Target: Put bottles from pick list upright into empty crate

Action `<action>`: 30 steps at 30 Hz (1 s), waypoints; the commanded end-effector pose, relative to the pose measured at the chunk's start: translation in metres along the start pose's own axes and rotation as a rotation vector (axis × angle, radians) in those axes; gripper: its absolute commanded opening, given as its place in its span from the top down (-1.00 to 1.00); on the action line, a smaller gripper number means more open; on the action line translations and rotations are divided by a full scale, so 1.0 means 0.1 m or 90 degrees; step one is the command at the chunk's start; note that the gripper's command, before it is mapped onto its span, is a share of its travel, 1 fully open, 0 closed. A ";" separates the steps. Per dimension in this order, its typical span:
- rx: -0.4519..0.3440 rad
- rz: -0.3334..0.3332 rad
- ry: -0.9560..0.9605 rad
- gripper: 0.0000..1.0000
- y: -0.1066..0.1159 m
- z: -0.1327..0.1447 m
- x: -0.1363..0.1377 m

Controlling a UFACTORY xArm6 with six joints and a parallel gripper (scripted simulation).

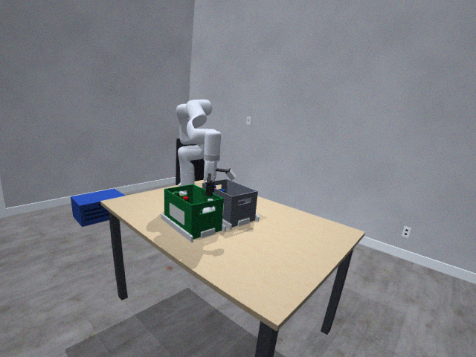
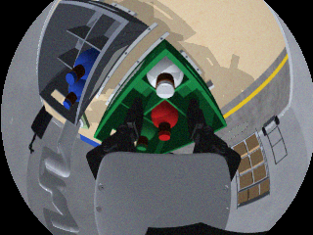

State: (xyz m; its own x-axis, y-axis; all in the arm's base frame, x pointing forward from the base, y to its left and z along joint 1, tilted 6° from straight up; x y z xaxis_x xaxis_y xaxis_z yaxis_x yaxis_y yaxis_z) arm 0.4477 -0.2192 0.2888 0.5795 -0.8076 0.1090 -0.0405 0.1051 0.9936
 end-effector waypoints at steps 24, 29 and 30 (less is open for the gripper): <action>0.002 0.003 0.000 -0.29 -0.30 0.00 0.01; 0.002 0.003 0.000 -0.29 -0.36 0.00 0.01; 0.002 0.003 0.000 -0.29 -0.37 0.00 0.01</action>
Point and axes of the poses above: the point where the finger pads meet when closed, its own y axis back along the fingers, its own x axis across the jaws, z = x × y, the point moved 7 cm from there along y, back along the fingers, and after that the axes turned 1 degree about -y, right-handed, at the moved point
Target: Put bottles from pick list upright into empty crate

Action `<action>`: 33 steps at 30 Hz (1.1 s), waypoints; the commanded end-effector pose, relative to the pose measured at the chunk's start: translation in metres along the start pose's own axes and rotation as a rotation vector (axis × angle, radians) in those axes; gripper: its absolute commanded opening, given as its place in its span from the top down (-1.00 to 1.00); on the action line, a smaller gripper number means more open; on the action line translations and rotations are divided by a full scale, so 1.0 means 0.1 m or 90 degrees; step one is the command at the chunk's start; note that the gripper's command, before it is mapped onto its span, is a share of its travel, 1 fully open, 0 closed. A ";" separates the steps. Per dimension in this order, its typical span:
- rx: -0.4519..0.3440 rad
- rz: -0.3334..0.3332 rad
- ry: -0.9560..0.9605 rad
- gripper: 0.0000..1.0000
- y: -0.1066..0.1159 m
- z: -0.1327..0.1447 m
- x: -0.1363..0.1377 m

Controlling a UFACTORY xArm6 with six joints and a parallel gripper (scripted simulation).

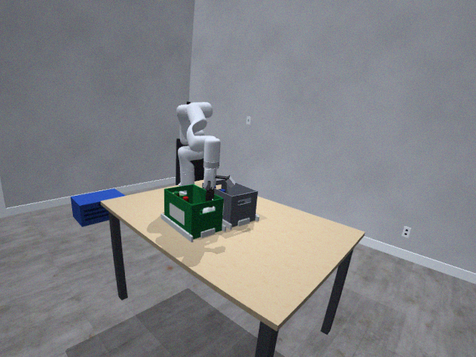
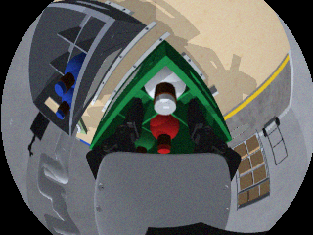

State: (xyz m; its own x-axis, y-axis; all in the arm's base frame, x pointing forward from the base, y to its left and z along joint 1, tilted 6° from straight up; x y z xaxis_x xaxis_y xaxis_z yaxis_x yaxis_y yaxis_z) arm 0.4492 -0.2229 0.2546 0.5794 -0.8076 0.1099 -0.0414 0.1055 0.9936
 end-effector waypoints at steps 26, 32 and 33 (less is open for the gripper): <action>0.001 0.002 0.000 -0.29 -0.19 0.00 0.01; 0.001 0.002 0.000 1.00 -0.16 0.00 0.01; 0.001 0.002 0.000 1.00 -0.16 0.00 0.01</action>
Point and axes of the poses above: the point where the finger pads meet when closed, its own y axis back along the fingers, its own x axis across the jaws, z = x × y, the point moved 7 cm from there along y, back along the fingers, and after that the axes turned 1 degree about -y, right-handed, at the moved point
